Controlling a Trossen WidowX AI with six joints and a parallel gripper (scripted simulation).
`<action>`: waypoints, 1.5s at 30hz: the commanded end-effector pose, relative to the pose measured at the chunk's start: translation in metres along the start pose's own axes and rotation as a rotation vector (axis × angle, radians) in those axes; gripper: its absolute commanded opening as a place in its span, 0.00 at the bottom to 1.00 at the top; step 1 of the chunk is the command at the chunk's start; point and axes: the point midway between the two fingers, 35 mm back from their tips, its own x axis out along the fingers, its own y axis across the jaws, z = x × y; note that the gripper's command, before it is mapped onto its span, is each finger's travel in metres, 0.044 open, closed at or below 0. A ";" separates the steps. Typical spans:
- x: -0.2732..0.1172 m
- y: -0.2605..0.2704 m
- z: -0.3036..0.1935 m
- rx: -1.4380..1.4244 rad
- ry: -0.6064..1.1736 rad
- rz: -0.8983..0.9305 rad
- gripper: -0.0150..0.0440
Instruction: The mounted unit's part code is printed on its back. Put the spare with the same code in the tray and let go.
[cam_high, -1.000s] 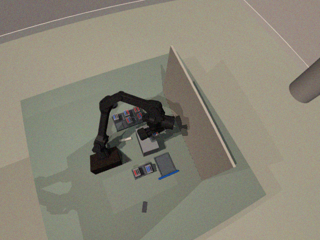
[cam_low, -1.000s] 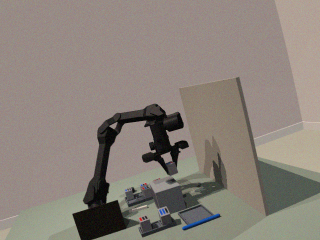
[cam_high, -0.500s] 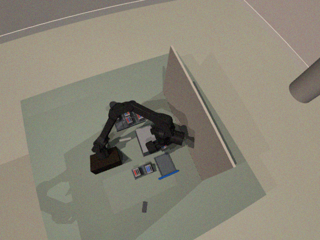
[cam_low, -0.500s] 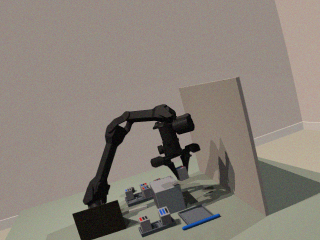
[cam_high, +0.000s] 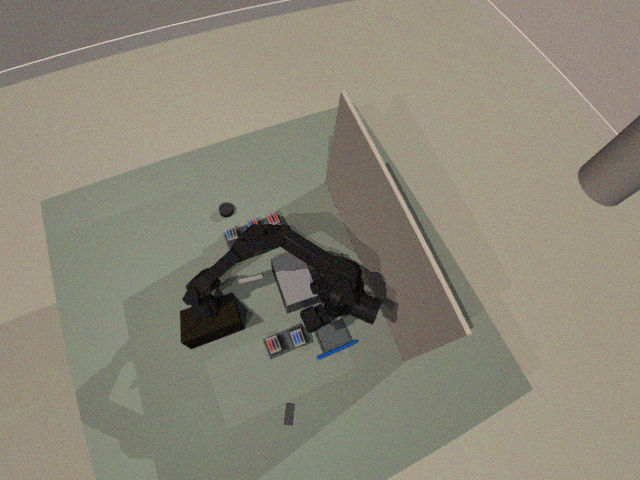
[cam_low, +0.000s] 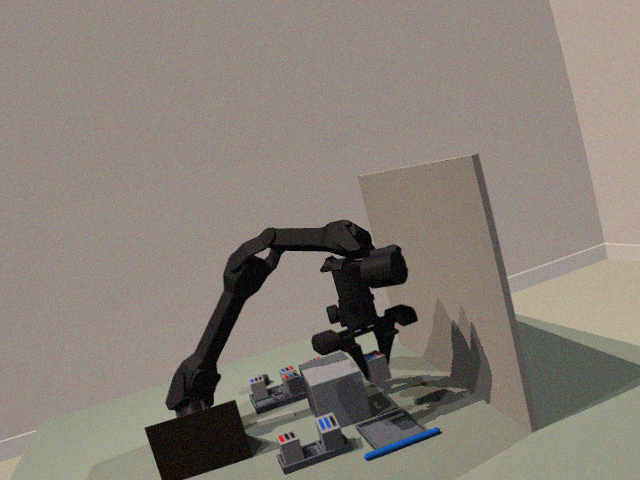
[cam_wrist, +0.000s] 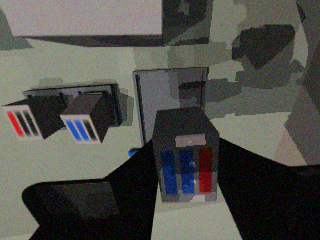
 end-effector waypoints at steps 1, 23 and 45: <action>0.008 0.005 -0.016 -0.003 -0.016 0.013 0.25; 0.022 0.004 -0.018 -0.003 -0.019 0.014 0.25; 0.039 0.004 -0.018 -0.003 -0.019 0.014 0.25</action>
